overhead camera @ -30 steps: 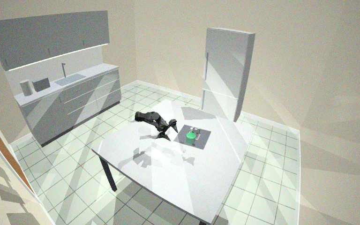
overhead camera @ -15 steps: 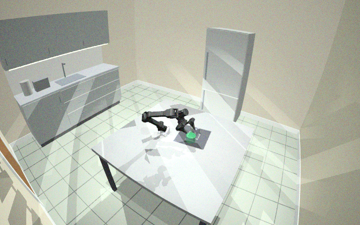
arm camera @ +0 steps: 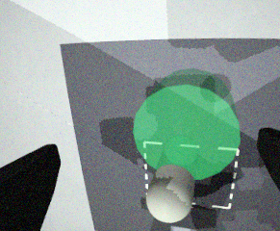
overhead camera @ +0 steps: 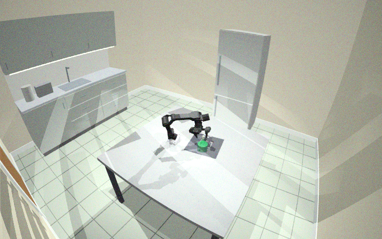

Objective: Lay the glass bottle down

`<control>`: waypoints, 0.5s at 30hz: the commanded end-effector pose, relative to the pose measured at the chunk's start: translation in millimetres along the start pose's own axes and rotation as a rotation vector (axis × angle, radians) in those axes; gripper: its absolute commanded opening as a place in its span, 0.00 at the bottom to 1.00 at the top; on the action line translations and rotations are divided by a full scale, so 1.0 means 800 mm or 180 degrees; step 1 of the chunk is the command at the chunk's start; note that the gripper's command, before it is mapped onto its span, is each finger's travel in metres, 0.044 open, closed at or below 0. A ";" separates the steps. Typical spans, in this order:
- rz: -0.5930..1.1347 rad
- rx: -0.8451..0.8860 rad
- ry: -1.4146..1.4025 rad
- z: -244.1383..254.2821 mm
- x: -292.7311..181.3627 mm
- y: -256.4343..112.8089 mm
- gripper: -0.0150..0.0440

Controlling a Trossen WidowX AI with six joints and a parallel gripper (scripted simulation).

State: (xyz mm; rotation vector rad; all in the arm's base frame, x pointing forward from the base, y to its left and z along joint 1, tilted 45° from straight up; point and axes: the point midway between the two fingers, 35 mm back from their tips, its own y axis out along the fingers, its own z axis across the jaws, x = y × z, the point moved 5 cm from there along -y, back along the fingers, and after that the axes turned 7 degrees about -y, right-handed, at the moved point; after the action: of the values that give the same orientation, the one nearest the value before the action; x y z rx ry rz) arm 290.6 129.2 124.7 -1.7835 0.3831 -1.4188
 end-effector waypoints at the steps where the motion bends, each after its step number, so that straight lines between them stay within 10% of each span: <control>1: 0.0075 -0.0628 0.0057 0.014 -0.001 0.025 1.00; 15: 0.0106 -0.0907 0.0074 0.021 -0.009 0.036 1.00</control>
State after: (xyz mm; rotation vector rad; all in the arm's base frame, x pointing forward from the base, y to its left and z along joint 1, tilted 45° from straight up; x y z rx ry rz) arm 310.9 119.4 102.5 -1.9715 0.6403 -1.4214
